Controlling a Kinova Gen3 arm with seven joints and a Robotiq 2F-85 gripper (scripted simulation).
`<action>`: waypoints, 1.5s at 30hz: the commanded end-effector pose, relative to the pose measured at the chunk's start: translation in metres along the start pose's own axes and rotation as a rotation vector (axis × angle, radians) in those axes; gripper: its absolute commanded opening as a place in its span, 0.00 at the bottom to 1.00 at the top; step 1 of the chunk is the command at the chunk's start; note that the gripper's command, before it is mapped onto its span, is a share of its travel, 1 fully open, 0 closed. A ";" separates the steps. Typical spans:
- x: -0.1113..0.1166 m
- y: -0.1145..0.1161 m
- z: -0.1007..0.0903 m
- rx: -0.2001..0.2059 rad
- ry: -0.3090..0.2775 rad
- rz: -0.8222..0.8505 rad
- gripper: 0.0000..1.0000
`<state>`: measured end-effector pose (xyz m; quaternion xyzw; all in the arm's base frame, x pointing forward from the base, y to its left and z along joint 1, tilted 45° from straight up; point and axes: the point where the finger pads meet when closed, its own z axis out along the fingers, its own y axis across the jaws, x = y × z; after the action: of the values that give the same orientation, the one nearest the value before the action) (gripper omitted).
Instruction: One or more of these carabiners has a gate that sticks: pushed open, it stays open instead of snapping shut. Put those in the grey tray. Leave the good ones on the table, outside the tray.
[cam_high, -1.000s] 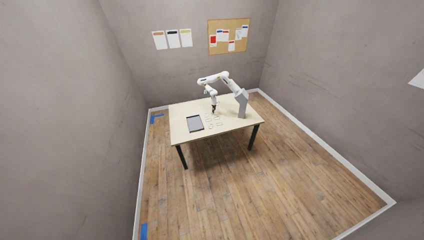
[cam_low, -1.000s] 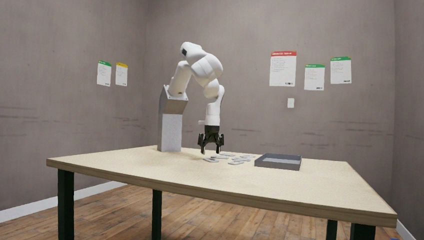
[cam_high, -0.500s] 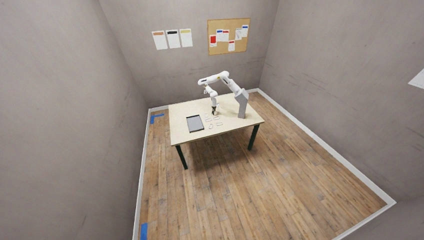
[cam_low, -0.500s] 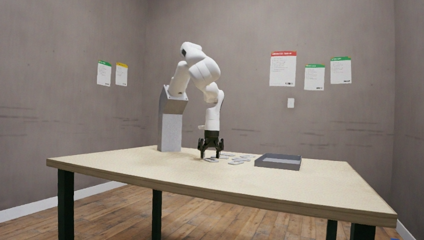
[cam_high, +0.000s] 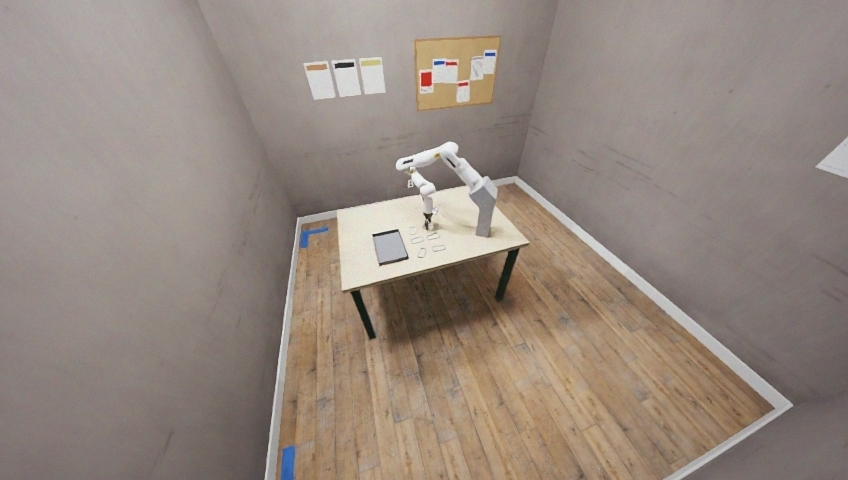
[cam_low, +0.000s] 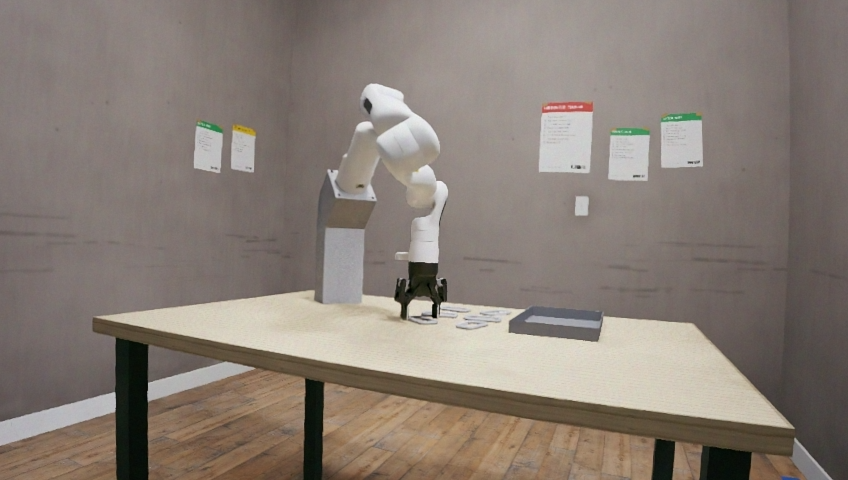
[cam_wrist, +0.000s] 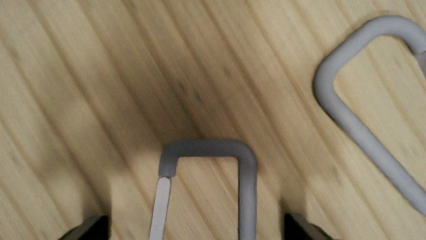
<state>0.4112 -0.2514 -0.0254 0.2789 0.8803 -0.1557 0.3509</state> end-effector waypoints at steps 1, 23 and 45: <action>0.000 0.000 0.000 0.000 0.000 0.000 1.00; 0.000 0.002 -0.001 -0.006 -0.001 -0.002 0.75; 0.000 0.003 -0.002 -0.007 -0.001 -0.002 0.75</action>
<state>0.4121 -0.2487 -0.0246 0.2768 0.8810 -0.1532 0.3517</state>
